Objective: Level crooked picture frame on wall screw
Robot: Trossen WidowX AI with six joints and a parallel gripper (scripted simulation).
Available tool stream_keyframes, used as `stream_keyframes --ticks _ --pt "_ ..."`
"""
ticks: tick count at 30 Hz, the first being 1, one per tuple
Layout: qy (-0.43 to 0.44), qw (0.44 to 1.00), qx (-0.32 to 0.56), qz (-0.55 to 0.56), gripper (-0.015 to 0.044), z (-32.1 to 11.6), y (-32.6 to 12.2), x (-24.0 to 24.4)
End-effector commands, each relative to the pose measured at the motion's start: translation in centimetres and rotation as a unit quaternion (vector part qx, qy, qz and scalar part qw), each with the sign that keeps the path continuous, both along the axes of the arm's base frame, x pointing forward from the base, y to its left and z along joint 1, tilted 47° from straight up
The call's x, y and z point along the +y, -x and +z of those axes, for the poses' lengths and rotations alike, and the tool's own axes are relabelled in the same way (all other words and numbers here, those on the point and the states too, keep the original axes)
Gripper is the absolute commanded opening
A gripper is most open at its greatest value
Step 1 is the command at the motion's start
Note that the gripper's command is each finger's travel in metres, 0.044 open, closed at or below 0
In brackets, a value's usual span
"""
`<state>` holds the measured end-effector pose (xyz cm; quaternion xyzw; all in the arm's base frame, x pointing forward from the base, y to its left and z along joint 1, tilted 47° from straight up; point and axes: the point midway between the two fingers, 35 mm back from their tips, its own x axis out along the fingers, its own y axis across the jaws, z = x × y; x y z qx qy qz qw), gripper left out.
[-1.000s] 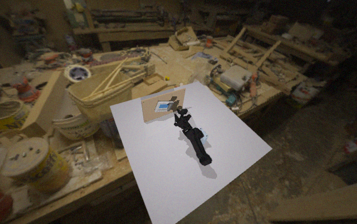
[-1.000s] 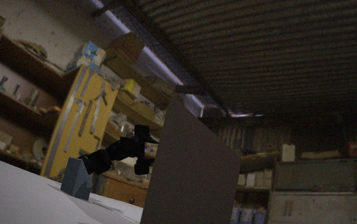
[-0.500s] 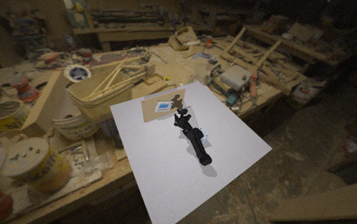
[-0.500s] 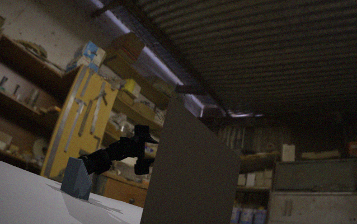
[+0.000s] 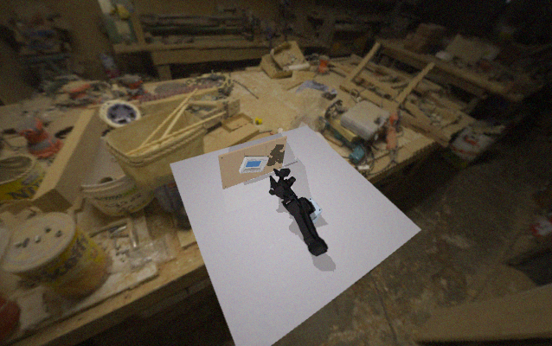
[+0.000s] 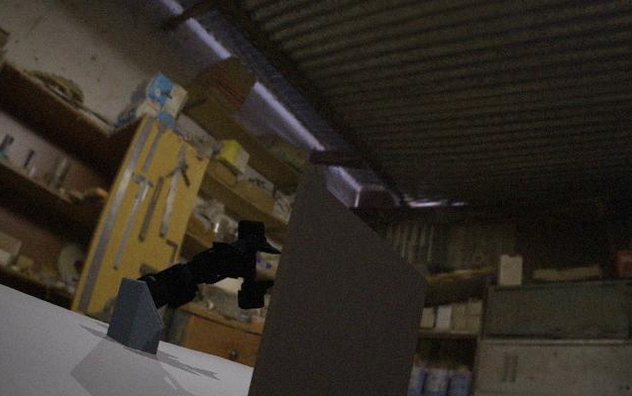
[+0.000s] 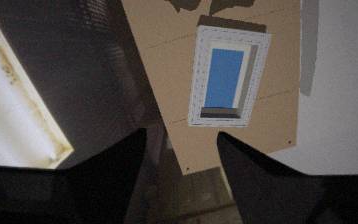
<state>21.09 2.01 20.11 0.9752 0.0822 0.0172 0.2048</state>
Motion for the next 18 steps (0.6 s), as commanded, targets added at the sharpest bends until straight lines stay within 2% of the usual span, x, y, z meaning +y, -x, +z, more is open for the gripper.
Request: stream_keyframes --ticks 1,18 --pt "0.000 1.000 0.001 -0.002 0.0260 -0.10 -0.02 -0.07" --pt "0.000 1.000 0.000 0.000 0.0260 -0.01 -0.79 0.19"
